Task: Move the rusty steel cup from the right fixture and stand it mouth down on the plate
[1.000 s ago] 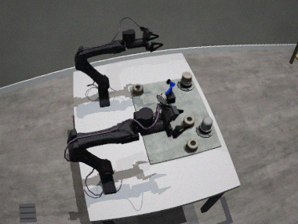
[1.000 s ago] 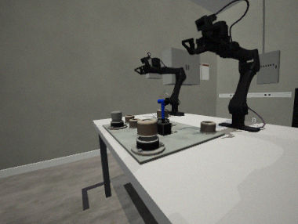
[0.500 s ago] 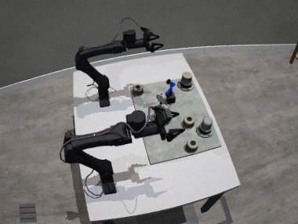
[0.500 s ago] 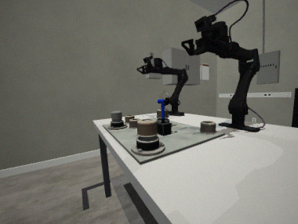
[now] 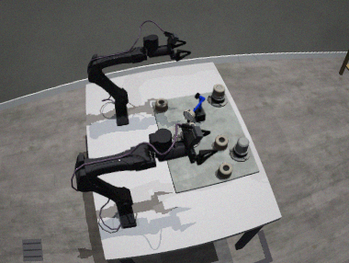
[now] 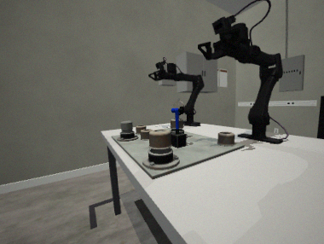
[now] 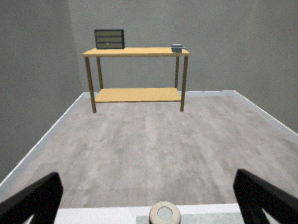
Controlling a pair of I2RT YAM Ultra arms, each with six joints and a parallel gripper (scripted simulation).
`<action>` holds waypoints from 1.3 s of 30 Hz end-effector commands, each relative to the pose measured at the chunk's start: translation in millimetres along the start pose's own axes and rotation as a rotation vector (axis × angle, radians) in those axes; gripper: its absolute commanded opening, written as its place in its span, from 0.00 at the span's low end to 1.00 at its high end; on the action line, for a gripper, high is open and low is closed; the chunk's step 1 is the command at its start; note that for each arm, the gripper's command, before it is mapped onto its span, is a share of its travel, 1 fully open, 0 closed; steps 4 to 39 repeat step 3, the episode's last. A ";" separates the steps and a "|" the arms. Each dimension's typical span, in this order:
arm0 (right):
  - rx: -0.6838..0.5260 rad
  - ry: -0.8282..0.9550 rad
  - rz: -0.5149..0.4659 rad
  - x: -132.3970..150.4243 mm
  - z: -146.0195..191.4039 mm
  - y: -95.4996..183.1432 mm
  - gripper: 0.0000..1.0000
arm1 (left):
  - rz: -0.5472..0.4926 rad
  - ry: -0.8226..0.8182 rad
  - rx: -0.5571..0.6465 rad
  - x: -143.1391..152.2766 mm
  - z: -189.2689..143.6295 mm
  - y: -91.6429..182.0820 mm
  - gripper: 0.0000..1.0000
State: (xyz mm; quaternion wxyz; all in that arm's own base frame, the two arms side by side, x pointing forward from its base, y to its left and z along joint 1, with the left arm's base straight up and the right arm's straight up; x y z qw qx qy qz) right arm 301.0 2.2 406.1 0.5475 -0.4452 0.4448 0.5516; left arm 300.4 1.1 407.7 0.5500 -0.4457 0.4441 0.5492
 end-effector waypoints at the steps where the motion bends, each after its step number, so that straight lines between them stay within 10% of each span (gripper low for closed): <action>1: -0.023 0.007 -0.054 -20.3 7.4 3.8 0.86 | -0.054 -0.013 -0.028 -20.3 9.0 7.1 1.00; 39: -0.023 0.007 -0.054 -20.3 7.4 3.8 0.86 | -0.054 -0.013 -0.028 -20.3 9.0 7.1 1.00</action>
Point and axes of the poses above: on each arm, the point where the finger pads meet when closed, its own y axis back along the fingers, its own z axis across the jaws, x = y × z, the point moved 8 cm from there along y, back along the fingers, and after that the axes turned 12 degrees about -y, right-handed, at the moved point
